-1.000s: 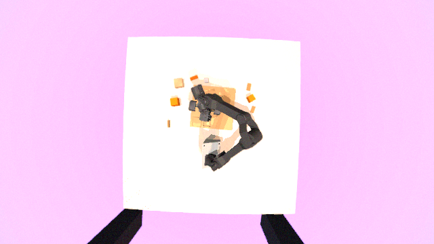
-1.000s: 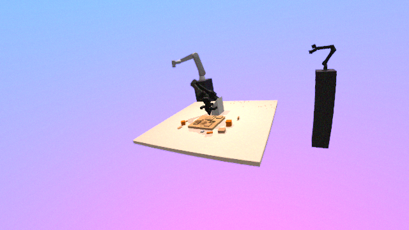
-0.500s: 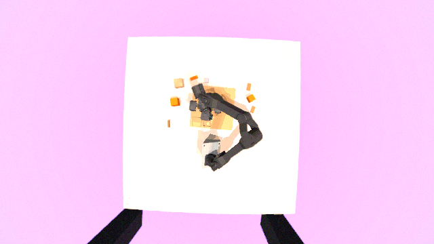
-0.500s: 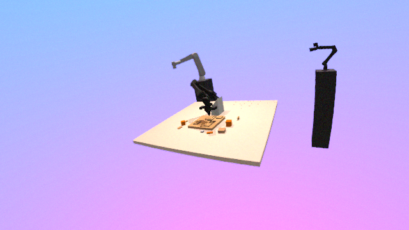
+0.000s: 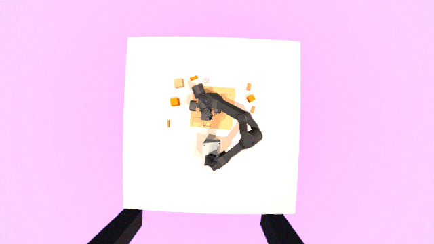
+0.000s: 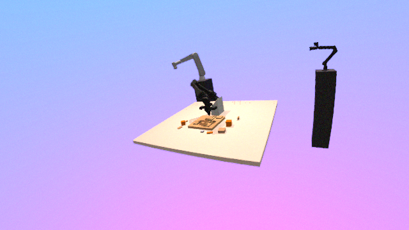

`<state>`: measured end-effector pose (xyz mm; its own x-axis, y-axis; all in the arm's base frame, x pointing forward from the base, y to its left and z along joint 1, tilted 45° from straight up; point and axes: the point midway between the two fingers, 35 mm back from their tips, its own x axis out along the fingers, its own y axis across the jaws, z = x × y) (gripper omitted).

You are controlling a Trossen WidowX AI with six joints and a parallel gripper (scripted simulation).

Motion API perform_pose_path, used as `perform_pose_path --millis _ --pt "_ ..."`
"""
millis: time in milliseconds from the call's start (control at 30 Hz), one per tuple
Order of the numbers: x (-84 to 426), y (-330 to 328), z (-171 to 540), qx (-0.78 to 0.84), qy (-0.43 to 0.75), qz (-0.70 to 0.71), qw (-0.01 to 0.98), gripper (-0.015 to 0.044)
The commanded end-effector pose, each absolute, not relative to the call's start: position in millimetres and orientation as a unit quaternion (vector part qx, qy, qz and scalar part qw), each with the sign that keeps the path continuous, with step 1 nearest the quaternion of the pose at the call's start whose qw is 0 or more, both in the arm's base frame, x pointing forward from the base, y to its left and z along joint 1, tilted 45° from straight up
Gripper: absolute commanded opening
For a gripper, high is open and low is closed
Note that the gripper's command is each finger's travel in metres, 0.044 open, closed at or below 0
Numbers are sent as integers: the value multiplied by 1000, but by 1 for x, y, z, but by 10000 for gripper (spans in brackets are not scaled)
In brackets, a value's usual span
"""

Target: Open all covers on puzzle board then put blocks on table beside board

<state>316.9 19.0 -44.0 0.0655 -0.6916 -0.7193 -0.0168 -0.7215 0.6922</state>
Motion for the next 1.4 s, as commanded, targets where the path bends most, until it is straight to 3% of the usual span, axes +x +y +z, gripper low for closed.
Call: perform_pose_path --millis 0,1367 --pt "318 17 -45 679 -262 -631 269 0" --pt "322 -12 -73 679 -262 -631 270 0"
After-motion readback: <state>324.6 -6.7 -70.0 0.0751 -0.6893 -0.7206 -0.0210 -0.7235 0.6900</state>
